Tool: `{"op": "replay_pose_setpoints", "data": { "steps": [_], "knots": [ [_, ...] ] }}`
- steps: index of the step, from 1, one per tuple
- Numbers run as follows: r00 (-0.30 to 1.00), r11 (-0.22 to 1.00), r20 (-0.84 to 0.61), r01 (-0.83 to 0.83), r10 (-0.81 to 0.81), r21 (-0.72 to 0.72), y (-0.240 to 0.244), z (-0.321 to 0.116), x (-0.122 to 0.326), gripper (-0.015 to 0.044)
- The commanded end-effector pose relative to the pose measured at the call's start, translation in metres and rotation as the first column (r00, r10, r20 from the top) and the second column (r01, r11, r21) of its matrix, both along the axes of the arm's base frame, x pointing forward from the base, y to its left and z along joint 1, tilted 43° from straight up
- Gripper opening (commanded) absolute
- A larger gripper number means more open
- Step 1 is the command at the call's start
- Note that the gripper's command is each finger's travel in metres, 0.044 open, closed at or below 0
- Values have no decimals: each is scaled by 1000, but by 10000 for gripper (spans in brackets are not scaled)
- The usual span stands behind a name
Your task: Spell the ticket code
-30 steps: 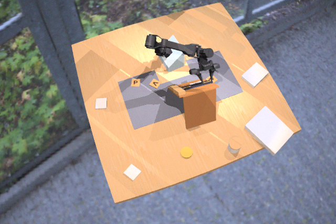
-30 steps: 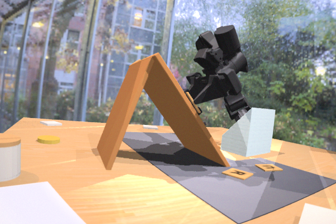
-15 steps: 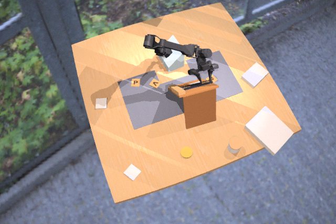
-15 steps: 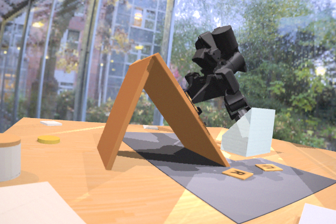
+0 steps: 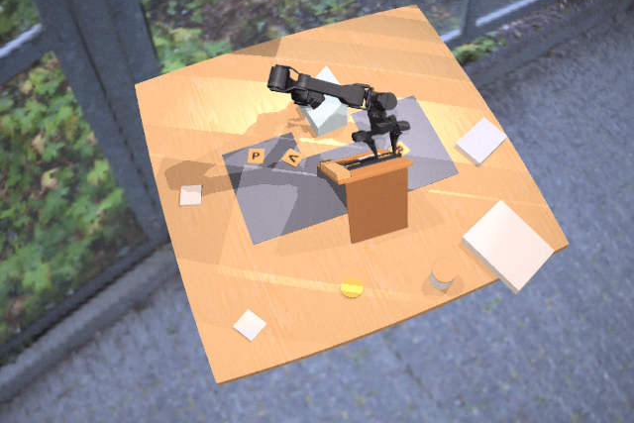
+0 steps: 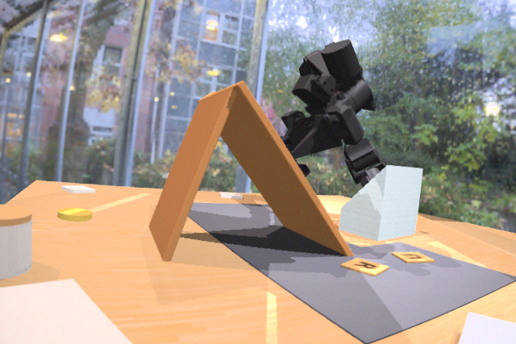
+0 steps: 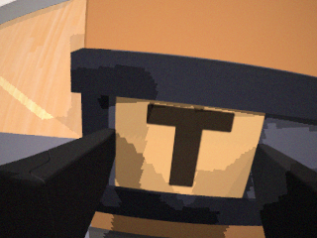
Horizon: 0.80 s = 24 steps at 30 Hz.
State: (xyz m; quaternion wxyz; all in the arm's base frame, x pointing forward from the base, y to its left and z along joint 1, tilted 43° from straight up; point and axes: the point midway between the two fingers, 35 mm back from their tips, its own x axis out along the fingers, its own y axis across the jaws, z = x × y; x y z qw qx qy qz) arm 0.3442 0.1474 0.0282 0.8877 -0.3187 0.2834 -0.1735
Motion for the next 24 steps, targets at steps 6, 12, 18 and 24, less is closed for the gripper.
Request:
{"op": "replay_pose_setpoints", "data": {
  "steps": [6, 12, 18, 24],
  "knots": [
    [1000, 1000, 1, -4, 4, 5, -3, 5, 0, 0],
    [1000, 1000, 1, -4, 4, 5, -6, 7, -1, 0],
    [1000, 1000, 1, -4, 4, 5, -9, 9, -1, 0],
    [1000, 1000, 1, -4, 4, 5, -11, 12, -2, 0]
  ]
}}
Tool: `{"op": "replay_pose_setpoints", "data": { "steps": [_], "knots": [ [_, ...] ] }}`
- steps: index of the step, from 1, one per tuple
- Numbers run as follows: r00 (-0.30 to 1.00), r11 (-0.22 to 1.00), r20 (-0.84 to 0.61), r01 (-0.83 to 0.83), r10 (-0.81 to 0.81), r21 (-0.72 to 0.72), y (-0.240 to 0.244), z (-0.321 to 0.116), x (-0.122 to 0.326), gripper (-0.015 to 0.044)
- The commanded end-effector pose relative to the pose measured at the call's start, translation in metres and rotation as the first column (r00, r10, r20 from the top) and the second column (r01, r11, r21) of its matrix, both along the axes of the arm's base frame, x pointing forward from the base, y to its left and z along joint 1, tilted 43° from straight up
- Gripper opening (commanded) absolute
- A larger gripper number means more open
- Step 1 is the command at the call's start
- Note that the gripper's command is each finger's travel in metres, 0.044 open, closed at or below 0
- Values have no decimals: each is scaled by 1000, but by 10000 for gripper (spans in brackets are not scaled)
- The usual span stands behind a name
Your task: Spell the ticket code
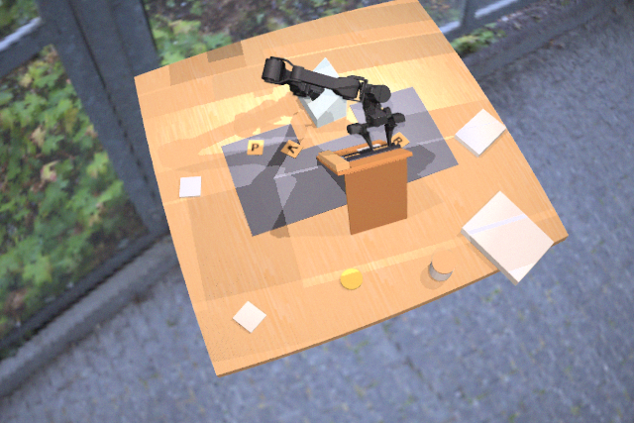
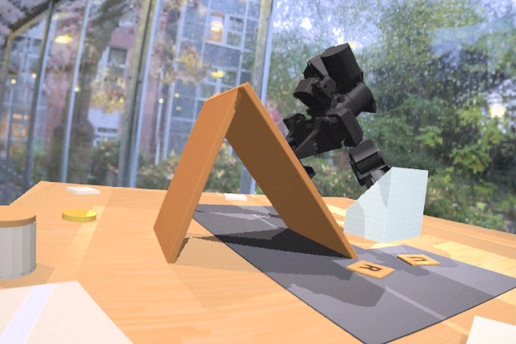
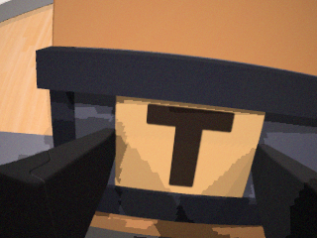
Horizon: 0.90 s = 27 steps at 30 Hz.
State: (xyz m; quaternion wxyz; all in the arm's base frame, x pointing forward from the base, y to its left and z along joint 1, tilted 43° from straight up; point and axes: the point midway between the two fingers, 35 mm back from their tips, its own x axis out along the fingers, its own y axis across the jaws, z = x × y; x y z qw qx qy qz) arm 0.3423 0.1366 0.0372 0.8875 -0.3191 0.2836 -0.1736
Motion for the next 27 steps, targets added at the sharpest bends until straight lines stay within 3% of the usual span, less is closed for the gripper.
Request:
{"op": "replay_pose_setpoints", "data": {
  "steps": [1, 27],
  "knots": [
    [1000, 1000, 2, -4, 4, 6, -1, 3, 0, 0],
    [1000, 1000, 1, -4, 4, 5, -12, 13, -2, 0]
  ]
}}
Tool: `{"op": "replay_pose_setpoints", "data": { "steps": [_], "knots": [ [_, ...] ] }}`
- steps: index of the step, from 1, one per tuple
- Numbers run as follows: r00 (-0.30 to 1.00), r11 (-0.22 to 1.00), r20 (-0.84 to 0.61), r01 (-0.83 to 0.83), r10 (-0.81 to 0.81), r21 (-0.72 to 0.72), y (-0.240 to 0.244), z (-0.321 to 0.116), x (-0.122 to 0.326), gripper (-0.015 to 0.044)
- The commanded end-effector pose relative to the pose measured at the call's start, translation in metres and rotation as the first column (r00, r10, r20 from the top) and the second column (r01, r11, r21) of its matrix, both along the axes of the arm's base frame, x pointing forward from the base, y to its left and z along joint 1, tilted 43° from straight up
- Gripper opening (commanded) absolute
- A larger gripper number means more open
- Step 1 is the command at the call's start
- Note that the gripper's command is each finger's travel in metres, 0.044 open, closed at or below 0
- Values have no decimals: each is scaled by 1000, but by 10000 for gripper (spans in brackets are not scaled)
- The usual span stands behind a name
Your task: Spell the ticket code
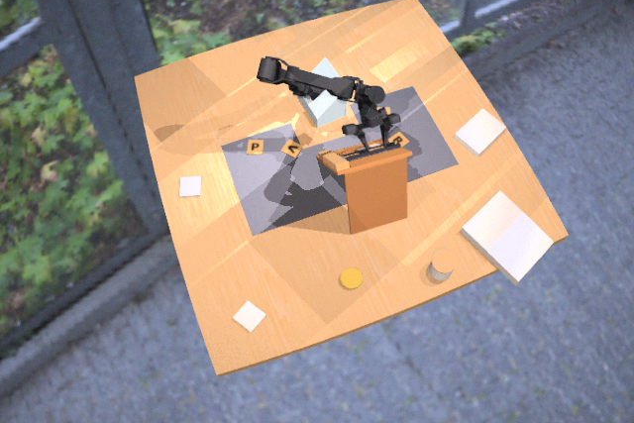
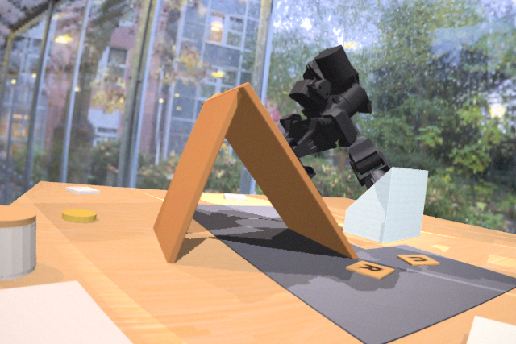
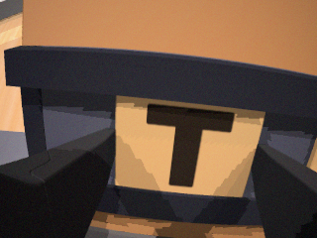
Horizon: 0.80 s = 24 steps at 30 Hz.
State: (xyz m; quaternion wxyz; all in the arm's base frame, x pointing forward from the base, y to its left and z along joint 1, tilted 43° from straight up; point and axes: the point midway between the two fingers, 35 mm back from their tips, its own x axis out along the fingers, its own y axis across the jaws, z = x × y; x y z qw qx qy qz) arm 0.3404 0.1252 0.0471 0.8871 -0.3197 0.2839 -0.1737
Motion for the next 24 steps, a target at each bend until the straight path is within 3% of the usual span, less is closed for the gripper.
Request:
{"op": "replay_pose_setpoints", "data": {
  "steps": [1, 24],
  "knots": [
    [1000, 1000, 2, -4, 4, 6, -1, 3, 0, 0],
    [1000, 1000, 2, -4, 4, 5, -10, 12, -1, 0]
  ]
}}
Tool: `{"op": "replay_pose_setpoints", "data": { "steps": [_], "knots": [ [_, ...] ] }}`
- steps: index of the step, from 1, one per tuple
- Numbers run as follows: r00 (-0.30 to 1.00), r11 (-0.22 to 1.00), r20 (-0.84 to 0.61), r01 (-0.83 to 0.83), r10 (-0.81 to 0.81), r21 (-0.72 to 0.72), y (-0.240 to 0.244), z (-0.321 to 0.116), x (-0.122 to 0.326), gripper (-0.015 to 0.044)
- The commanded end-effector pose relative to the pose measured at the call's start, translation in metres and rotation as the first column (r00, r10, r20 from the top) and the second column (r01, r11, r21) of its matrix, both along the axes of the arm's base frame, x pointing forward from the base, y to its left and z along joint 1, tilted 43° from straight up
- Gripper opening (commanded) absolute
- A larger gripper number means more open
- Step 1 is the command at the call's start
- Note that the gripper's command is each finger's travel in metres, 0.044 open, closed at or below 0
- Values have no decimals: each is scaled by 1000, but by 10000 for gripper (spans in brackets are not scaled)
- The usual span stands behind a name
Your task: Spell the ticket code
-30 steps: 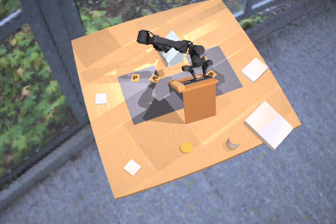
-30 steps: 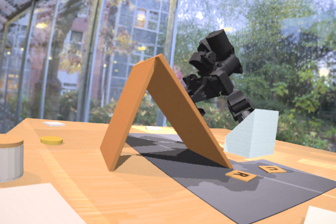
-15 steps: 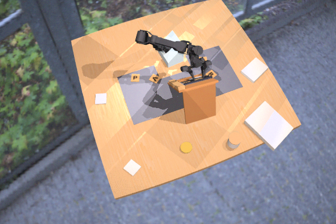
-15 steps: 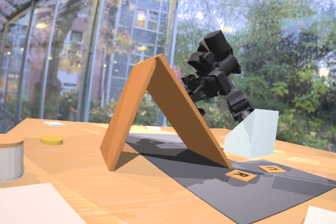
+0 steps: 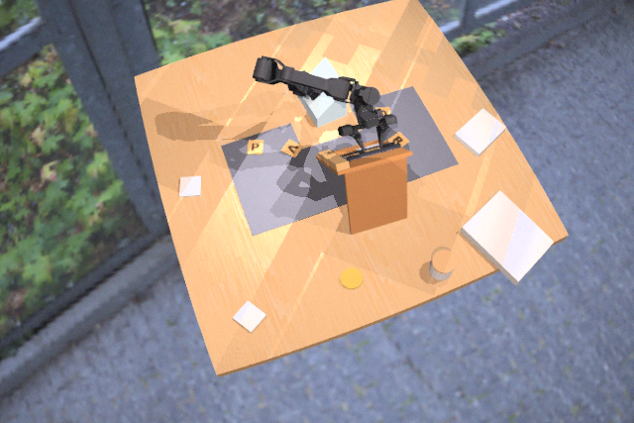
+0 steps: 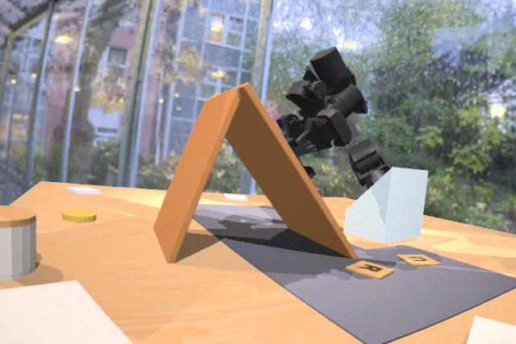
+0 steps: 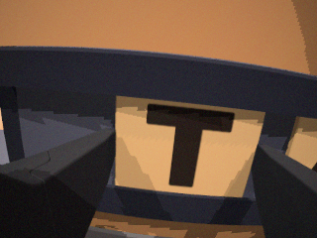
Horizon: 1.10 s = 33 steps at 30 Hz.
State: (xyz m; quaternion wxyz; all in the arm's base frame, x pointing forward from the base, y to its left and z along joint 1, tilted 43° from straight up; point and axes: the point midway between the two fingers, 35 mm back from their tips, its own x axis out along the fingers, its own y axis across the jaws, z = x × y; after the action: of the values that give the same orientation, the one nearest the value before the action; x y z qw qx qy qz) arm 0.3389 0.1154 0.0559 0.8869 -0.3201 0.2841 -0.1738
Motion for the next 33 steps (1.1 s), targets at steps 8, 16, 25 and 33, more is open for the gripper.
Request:
{"op": "replay_pose_setpoints", "data": {
  "steps": [8, 16, 25, 33],
  "knots": [
    [1000, 1000, 2, -4, 4, 5, -4, 6, 0, 0],
    [1000, 1000, 0, 0, 0, 0, -4, 4, -1, 131],
    [1000, 1000, 2, -4, 4, 6, 0, 7, -7, 295],
    [1000, 1000, 1, -4, 4, 6, 4, 12, -12, 295]
  ]
}}
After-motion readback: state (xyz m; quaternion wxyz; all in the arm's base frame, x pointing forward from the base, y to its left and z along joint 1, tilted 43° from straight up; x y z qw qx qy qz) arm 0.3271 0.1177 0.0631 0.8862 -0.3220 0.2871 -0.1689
